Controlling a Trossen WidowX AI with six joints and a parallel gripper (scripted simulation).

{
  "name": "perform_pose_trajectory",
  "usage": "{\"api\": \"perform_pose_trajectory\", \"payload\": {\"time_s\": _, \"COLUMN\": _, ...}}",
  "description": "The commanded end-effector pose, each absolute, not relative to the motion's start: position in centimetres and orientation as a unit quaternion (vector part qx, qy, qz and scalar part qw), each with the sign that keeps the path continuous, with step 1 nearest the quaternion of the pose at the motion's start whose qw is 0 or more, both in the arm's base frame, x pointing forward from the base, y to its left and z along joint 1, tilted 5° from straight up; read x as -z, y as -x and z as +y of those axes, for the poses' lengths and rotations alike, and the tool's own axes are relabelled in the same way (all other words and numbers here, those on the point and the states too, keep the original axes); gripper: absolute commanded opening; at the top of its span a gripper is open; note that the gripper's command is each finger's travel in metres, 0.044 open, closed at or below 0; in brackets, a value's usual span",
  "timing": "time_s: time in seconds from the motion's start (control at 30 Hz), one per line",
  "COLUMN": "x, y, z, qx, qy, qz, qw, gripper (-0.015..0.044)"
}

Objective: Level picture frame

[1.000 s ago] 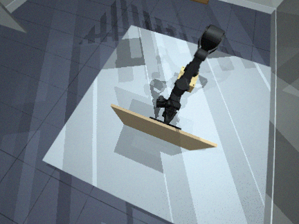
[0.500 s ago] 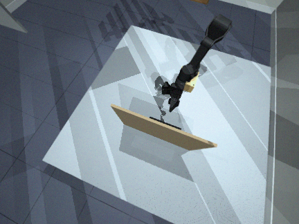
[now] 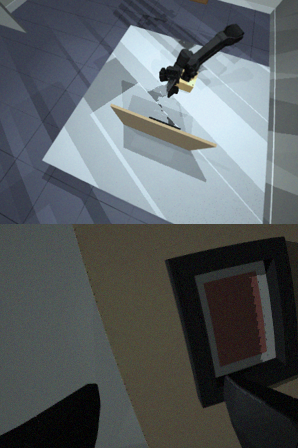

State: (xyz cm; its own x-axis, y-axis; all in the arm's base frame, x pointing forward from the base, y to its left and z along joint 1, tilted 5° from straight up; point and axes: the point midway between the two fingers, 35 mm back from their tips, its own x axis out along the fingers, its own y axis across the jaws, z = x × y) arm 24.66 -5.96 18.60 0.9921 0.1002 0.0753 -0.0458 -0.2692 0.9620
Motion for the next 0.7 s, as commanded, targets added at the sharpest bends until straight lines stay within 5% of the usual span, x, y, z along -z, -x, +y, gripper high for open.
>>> {"api": "perform_pose_trajectory", "payload": {"time_s": 0.0, "x": -18.6, "y": -22.7, "z": -6.2, "qx": -0.058, "qy": -0.805, "qz": 0.023, "qw": 0.589, "gripper": 0.0260}}
{"api": "perform_pose_trajectory", "payload": {"time_s": 0.67, "x": -18.5, "y": -20.3, "z": -6.2, "qx": -0.052, "qy": -0.848, "qz": 0.029, "qw": 0.526, "gripper": 0.0260}}
